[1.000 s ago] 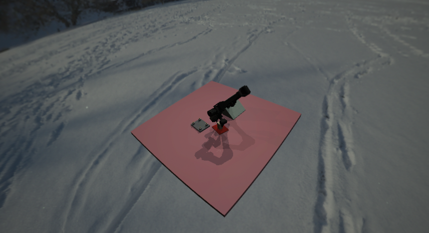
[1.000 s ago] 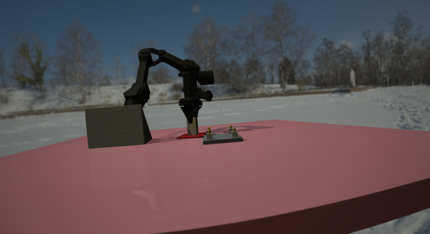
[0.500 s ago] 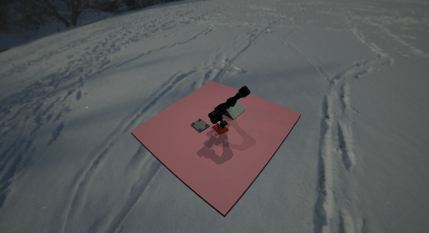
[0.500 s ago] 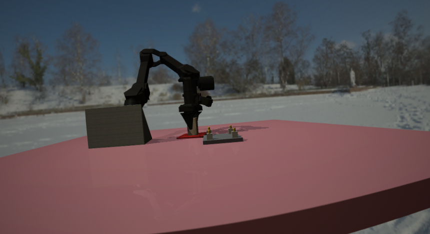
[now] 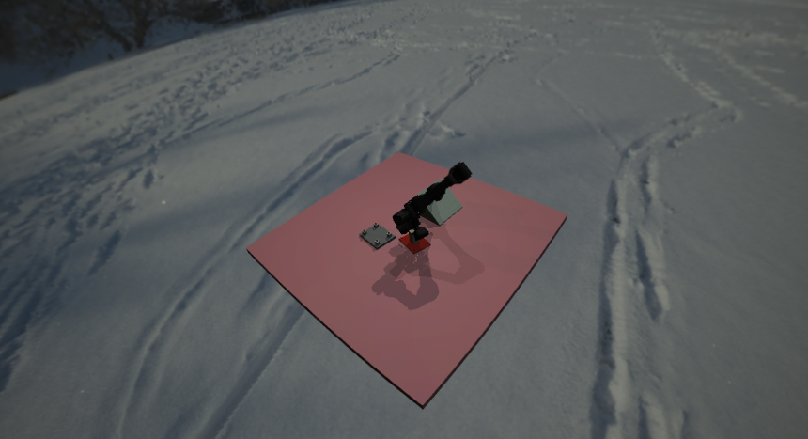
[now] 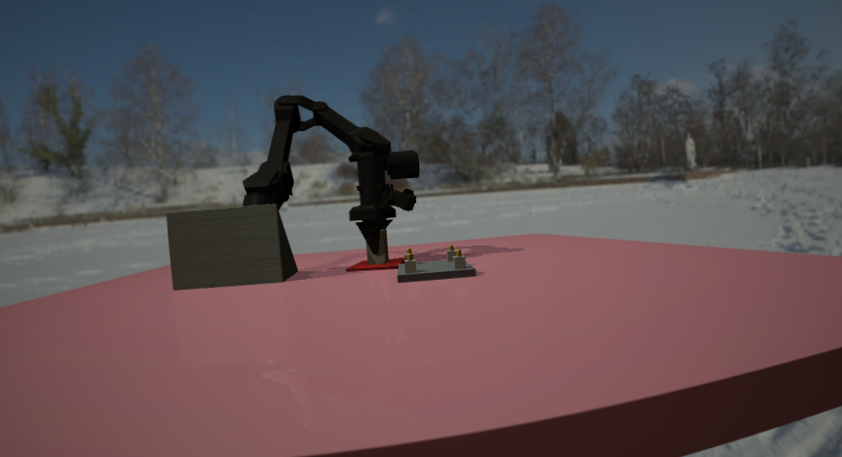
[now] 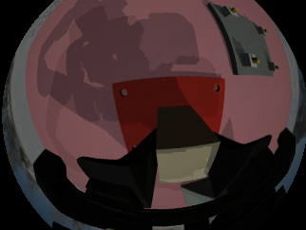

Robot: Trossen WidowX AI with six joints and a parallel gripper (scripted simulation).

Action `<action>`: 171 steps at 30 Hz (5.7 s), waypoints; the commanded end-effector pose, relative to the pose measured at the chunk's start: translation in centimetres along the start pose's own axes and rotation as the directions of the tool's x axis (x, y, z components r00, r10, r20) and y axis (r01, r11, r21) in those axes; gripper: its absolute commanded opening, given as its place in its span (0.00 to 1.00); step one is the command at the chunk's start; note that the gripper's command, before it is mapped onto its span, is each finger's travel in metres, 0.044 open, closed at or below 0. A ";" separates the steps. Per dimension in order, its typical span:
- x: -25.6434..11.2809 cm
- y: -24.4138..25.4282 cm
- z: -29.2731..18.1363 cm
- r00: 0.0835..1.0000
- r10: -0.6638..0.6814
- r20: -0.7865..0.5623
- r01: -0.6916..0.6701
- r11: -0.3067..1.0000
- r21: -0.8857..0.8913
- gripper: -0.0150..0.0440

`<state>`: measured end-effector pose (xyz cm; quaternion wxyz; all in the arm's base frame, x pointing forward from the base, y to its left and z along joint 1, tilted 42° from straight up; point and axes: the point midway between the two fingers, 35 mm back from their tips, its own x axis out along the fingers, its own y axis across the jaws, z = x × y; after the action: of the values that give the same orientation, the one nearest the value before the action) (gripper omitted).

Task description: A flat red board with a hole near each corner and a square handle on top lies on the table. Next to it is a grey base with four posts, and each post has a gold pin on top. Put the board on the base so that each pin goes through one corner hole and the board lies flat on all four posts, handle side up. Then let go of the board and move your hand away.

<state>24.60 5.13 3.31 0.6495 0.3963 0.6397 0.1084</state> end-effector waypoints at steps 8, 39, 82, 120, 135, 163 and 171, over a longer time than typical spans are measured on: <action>-0.5 0.0 0.1 1.000 0.002 -0.002 -0.002 1.000 0.004 0.25; -8.1 -0.1 0.1 1.000 -0.001 -0.002 0.001 1.000 0.005 0.25; -9.3 -5.9 6.9 1.000 -0.026 0.016 0.027 0.996 -0.079 0.25; -8.8 -13.7 12.3 1.000 -0.020 0.004 0.020 0.991 -0.131 0.25; -8.6 -15.4 13.3 1.000 -0.006 0.009 0.008 0.988 -0.152 0.25; -6.4 -15.8 13.3 1.000 -0.006 0.010 0.007 0.988 -0.153 0.25; -5.3 -15.8 13.3 1.000 -0.005 0.010 0.007 0.988 -0.153 0.25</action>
<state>30.20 -14.15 -4.53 0.6834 0.3394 0.6279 0.1531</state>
